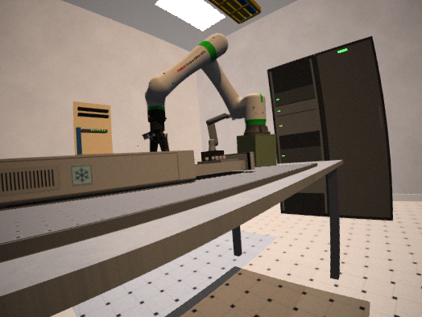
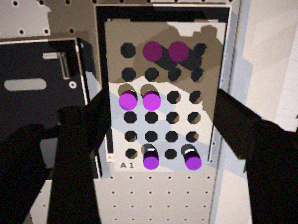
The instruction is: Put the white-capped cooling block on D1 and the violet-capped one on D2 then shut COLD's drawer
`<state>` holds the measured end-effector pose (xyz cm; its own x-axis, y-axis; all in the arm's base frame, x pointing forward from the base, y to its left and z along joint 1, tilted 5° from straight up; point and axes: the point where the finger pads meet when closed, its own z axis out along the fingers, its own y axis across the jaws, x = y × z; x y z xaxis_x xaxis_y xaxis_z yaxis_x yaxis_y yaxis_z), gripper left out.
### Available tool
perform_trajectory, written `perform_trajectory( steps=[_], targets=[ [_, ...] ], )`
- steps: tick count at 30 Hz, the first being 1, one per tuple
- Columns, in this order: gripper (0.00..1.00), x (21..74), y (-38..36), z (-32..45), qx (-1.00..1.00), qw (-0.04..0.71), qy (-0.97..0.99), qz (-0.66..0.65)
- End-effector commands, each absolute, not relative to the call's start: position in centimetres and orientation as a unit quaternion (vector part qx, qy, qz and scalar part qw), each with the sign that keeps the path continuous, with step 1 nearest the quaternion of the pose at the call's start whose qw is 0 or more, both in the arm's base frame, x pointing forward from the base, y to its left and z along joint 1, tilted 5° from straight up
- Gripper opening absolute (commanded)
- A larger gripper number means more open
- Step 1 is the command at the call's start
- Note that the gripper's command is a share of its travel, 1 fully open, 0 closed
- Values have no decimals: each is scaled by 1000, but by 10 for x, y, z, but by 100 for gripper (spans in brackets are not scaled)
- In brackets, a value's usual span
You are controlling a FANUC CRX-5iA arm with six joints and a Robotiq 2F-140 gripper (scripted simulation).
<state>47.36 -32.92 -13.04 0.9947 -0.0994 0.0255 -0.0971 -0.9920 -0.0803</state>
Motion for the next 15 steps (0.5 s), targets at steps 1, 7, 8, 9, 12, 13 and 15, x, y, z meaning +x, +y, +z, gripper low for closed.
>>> perform_trajectory(
  steps=[1, 7, 8, 9, 12, 13, 15],
  targets=[
    [62, 474, -330, -129, -998, 39, 49, -16],
    [66, 474, -330, -129, -998, 39, 49, -16],
    [66, 474, -330, -129, -998, 39, 49, -16],
    [66, 474, -330, -129, -998, 39, 49, -16],
    [66, 474, -330, -129, -998, 39, 49, -16],
    [66, 474, -330, -129, -998, 39, 49, -16],
    [66, 474, -330, -129, -998, 39, 49, -16]
  ],
)
